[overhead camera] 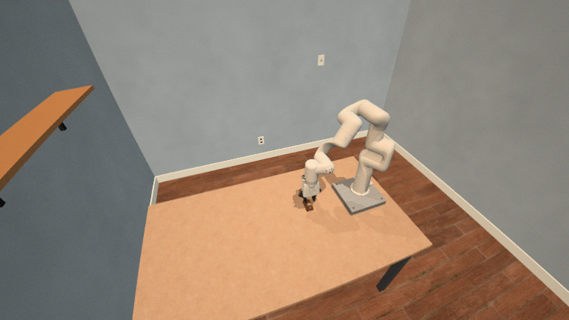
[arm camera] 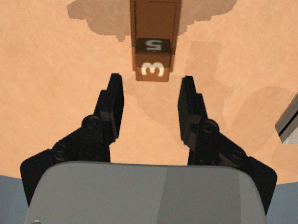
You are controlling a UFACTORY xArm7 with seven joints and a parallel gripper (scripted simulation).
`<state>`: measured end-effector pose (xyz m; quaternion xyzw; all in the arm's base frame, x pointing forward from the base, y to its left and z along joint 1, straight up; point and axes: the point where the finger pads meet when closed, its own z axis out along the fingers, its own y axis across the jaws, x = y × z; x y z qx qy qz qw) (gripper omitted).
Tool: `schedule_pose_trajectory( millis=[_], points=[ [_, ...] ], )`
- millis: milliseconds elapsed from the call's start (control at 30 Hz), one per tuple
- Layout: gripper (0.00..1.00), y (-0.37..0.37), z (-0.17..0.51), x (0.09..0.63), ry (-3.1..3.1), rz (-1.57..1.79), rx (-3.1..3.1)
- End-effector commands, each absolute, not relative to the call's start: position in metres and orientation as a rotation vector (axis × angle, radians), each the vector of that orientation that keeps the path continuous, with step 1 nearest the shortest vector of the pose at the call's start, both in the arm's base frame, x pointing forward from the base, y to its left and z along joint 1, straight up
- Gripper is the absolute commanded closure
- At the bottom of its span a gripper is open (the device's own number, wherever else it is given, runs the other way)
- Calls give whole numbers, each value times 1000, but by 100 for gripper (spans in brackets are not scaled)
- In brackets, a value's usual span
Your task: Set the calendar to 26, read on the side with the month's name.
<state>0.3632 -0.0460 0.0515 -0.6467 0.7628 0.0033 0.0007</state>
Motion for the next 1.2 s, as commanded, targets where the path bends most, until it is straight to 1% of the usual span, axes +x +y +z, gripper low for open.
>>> schedule_pose_trajectory(
  millis=[0, 267, 300, 1033, 1067, 1133, 1167],
  points=[
    [51, -45, 78, 364, 2397, 2, -2032],
    [51, -45, 92, 364, 2397, 2, -2032],
    [0, -45, 92, 364, 2397, 2, -2032],
    [0, -46, 91, 364, 2397, 2, -2032],
    [0, -54, 90, 363, 2396, 5, -2032],
    [0, -93, 83, 359, 2394, 11, -2032],
    [0, -93, 83, 359, 2394, 11, -2032]
  ],
)
